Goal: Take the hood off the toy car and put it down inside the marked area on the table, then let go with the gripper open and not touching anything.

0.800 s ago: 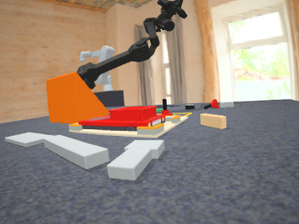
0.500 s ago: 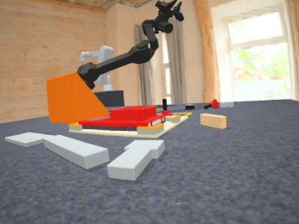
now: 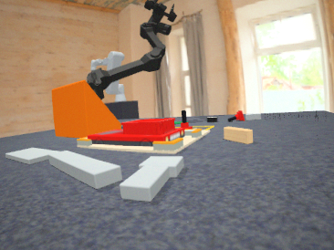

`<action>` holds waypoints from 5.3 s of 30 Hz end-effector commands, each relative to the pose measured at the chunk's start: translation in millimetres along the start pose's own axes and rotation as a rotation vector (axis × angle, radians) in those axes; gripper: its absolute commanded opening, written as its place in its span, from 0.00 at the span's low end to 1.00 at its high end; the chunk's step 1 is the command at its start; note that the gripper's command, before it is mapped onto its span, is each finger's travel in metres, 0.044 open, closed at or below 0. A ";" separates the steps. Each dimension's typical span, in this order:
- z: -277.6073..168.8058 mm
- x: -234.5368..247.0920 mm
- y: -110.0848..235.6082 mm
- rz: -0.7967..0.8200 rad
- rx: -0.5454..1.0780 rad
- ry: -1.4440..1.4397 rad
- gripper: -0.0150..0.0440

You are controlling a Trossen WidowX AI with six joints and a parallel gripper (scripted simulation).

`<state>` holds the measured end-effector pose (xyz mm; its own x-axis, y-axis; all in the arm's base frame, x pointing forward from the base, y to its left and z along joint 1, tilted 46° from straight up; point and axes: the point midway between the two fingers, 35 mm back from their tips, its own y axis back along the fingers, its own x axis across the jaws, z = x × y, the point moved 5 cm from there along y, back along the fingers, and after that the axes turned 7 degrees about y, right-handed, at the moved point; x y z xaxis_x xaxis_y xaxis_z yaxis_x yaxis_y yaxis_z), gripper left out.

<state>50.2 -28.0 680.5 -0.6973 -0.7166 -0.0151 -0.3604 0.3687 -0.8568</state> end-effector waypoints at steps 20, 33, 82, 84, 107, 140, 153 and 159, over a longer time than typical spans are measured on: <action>44.2 169.2 14.3 0.294 0.013 -0.780 1.00; 144.9 246.1 22.6 0.559 -0.093 -1.200 1.00; 615.5 28.0 284.2 2.351 -1.451 -1.621 1.00; 618.7 9.7 303.4 2.439 -1.517 -1.534 1.00; 579.6 -122.0 447.0 3.013 -1.940 -0.442 1.00; 576.4 -137.8 466.3 3.013 -1.940 -0.442 1.00; 576.0 -143.6 475.9 3.013 -1.941 -0.442 1.00; 575.5 -146.2 480.3 3.014 -1.941 -0.442 1.00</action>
<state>336.7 -90.3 -22.5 -0.2346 0.6916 0.6831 -0.0100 -0.7044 0.7097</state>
